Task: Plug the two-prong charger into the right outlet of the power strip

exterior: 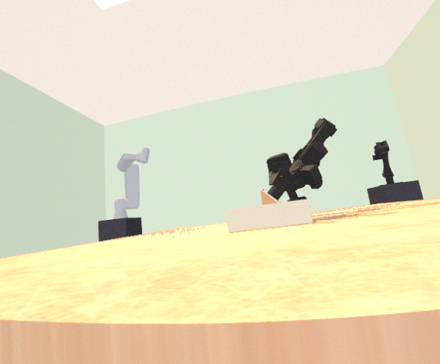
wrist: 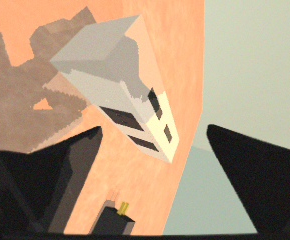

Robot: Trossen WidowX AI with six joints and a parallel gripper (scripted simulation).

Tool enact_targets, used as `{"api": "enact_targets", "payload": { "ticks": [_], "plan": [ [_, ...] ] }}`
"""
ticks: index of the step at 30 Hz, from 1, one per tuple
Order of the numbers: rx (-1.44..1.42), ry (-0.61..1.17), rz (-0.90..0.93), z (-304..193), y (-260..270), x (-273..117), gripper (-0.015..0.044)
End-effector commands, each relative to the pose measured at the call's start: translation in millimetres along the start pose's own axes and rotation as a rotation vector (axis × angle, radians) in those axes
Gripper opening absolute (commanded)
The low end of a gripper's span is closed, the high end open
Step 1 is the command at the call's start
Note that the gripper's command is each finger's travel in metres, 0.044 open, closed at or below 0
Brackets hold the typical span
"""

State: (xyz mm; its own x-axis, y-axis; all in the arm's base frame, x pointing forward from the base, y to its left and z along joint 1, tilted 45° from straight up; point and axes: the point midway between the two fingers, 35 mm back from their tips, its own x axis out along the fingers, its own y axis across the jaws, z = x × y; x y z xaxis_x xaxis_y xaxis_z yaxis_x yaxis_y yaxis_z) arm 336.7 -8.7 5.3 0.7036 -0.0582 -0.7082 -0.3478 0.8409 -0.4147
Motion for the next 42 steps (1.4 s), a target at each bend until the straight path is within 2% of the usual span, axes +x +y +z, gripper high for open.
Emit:
{"api": "enact_targets", "payload": {
  "ticks": [1,21,42],
  "plan": [
    [0.009,0.058,0.031,-12.6,-6.5,7.8,0.044],
    [0.152,0.335,0.308,-80.2,-11.4,29.1,0.044],
    [0.466,0.525,0.666,-135.6,-10.1,18.1,0.044]
  ]
}}
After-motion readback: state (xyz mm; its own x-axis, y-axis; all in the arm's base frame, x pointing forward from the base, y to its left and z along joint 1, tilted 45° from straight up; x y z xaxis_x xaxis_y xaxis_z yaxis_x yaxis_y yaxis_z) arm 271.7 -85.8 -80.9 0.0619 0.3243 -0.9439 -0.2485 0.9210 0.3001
